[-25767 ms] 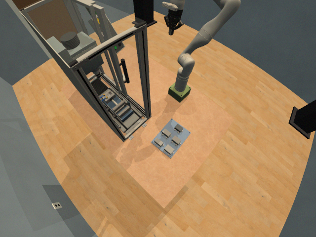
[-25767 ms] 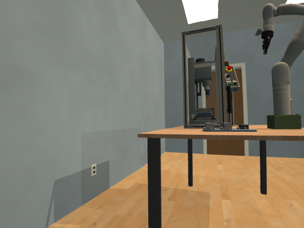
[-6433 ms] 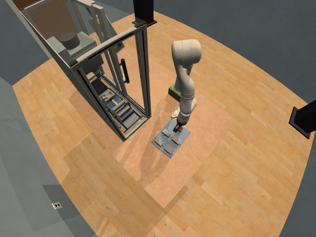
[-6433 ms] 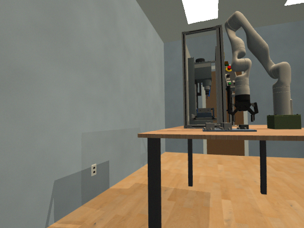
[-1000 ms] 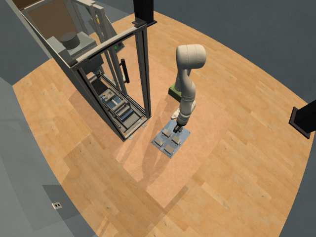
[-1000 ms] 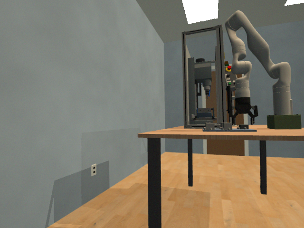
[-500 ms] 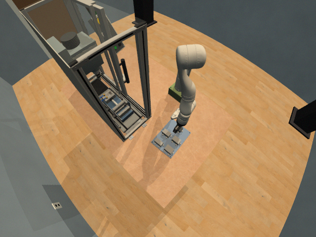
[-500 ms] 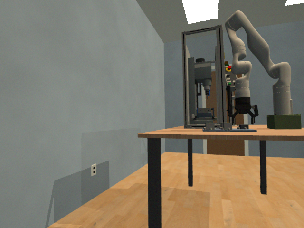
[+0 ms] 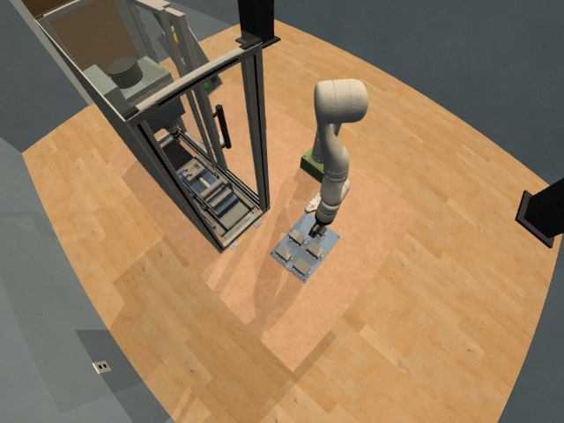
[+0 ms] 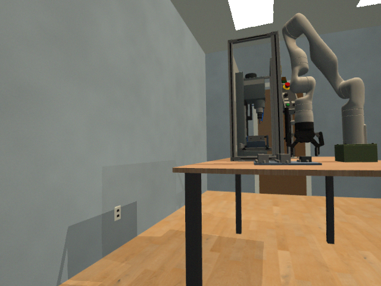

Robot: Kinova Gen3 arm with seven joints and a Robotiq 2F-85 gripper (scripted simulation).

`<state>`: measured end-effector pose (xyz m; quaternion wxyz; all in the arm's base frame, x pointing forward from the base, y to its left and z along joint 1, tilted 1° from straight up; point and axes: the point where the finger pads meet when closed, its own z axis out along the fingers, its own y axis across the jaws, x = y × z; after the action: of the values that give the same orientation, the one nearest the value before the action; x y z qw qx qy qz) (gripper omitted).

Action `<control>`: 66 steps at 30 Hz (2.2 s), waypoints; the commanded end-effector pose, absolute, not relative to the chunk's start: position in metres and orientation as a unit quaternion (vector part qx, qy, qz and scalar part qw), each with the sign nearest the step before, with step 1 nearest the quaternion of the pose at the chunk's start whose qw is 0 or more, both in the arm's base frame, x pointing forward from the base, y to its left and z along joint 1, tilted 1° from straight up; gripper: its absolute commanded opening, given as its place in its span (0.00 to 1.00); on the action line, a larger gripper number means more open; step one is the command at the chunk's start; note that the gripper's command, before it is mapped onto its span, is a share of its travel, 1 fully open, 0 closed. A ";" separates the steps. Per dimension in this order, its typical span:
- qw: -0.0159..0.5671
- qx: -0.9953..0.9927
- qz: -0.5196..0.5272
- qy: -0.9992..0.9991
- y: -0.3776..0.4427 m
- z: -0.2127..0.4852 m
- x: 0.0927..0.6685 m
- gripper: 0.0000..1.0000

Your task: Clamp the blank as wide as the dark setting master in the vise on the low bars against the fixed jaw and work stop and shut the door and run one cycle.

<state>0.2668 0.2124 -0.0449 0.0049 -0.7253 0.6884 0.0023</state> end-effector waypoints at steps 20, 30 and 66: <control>0.006 -0.725 0.002 0.688 0.212 0.006 0.267 1.00; 0.005 -0.726 0.002 0.687 0.212 0.026 0.265 1.00; 0.001 -0.552 0.004 0.834 0.212 0.039 0.264 1.00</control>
<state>0.2619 0.2065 0.0362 -0.0060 -0.5951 0.8036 0.0058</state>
